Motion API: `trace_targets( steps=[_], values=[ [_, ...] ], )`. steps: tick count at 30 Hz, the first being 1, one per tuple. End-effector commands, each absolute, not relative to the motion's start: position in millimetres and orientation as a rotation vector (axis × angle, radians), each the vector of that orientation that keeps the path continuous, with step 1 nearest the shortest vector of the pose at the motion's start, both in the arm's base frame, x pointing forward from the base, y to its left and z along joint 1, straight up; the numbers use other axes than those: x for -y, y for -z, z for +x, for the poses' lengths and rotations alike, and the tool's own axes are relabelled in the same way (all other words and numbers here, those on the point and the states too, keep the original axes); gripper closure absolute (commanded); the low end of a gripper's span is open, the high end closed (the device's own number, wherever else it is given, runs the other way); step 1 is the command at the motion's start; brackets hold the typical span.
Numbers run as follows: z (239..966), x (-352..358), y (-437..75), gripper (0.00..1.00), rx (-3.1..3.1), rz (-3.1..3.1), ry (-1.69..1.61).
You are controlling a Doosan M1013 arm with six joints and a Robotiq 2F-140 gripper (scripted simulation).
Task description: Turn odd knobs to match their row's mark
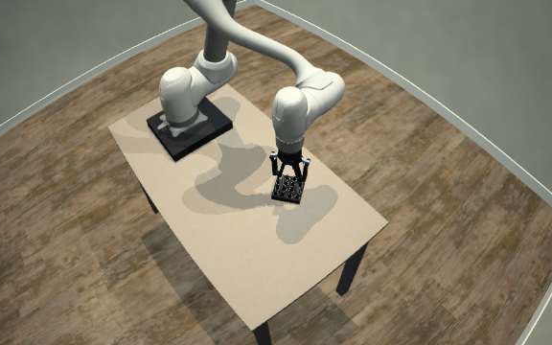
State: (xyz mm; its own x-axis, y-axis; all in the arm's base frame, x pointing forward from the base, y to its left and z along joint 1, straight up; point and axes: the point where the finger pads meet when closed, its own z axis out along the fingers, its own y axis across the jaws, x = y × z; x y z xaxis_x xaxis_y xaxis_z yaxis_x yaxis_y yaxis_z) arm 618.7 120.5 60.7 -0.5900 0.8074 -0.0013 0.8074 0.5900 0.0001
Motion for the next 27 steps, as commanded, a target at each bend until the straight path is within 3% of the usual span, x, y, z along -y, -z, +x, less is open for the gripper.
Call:
trace_targets(
  steps=[1, 18, 27],
  values=[
    [618.7, -120.5, -64.7, 0.0, -2.8, 1.422, 0.0],
    [618.6, -120.6, -141.9, 0.0, -2.8, 1.422, 0.0],
    [618.6, -120.6, -158.4, 0.0, -2.8, 1.422, 0.0]
  ],
)
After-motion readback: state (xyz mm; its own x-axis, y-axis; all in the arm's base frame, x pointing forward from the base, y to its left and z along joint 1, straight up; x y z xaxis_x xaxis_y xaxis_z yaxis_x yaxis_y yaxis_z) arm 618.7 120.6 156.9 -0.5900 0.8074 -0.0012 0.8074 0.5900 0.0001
